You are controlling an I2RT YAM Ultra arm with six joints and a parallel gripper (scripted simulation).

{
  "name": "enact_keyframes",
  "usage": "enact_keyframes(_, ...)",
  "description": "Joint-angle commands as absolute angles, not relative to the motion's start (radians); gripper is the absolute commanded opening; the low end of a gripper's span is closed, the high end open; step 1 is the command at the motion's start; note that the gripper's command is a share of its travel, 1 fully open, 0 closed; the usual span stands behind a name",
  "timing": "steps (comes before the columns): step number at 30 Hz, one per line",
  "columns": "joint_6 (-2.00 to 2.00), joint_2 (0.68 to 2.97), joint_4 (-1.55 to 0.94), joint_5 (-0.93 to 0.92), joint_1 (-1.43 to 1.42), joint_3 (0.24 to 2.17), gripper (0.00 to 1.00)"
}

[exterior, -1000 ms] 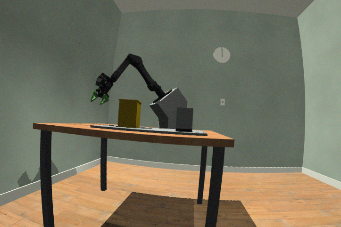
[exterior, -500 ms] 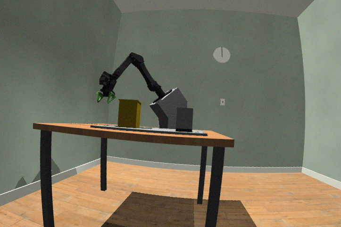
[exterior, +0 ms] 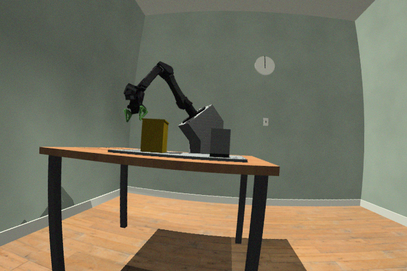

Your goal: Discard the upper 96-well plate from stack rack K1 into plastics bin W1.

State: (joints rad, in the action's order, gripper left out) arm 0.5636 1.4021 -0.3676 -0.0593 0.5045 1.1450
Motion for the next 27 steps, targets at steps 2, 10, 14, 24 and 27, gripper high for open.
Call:
enact_keyframes(2,0.512,1.373,-0.481,-0.080,0.480,1.205,1.00)
enact_keyframes(10,0.448,1.323,-0.552,-0.044,0.411,1.113,1.00)
enact_keyframes(14,0.415,1.324,-0.645,-0.066,0.387,1.177,1.00)
enact_keyframes(24,0.345,1.265,-0.719,-0.030,0.313,1.078,1.00)
enact_keyframes(27,0.326,1.312,-0.799,-0.054,0.302,1.154,1.00)
